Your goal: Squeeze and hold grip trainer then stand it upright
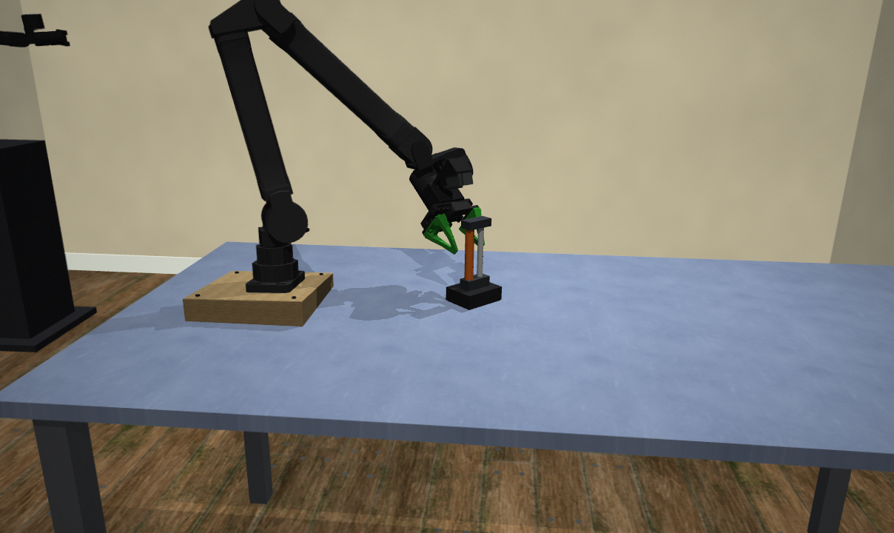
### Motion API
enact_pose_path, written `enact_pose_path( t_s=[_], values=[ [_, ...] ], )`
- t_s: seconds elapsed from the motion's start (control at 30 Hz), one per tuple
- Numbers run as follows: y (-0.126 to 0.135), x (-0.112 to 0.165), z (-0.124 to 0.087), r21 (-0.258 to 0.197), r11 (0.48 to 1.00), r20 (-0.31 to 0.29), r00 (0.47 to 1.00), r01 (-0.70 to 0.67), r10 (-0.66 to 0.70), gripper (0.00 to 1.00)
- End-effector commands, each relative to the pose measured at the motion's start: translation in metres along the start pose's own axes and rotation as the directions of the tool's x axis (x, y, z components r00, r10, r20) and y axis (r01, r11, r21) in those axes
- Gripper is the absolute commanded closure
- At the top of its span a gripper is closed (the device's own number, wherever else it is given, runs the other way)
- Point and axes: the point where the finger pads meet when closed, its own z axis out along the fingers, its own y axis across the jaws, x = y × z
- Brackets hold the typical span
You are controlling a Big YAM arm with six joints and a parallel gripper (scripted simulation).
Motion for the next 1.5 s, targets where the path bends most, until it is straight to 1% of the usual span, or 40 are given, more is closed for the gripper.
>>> enact_pose_path(
  t_s=[0.0, 0.3, 0.37, 0.4, 0.47, 0.73, 0.8, 0.87, 0.93, 0.97, 1.1, 1.2, 1.27, 1.47],
  values=[
    [0.024, -0.021, -0.022, -0.047, 0.997, 0.020, 0.998, -0.055, 0.056, 0.24],
    [0.023, -0.021, -0.055, -0.049, 0.997, 0.017, 0.998, -0.057, 0.058, 0.24],
    [0.023, -0.021, -0.055, -0.049, 0.997, 0.017, 0.998, -0.057, 0.058, 0.24],
    [0.023, -0.014, -0.052, -0.030, 0.999, 0.010, 0.999, -0.038, 0.038, 0.24],
    [0.023, -0.020, -0.067, -0.049, 0.997, 0.015, 0.998, -0.057, 0.058, 0.24],
    [0.022, -0.020, -0.095, -0.051, 0.997, 0.012, 0.998, -0.059, 0.060, 0.24],
    [0.022, -0.016, -0.097, -0.039, 0.998, 0.009, 0.999, -0.047, 0.048, 0.24],
    [0.022, -0.019, -0.105, -0.049, 0.997, 0.010, 0.998, -0.057, 0.058, 0.24],
    [0.022, -0.019, -0.105, -0.049, 0.997, 0.010, 0.998, -0.057, 0.058, 0.24],
    [0.021, -0.018, -0.104, -0.039, 0.998, 0.009, 0.998, -0.055, 0.056, 0.24],
    [0.021, -0.019, -0.115, -0.051, 0.997, 0.009, 0.998, -0.060, 0.060, 0.24],
    [0.021, -0.015, -0.115, -0.040, 0.998, 0.007, 0.999, -0.049, 0.049, 0.24],
    [0.020, -0.018, -0.115, -0.037, 0.998, 0.008, 0.998, -0.057, 0.058, 0.24],
    [0.021, -0.019, -0.117, -0.045, 0.997, 0.007, 0.998, -0.062, 0.063, 0.24]
  ],
)
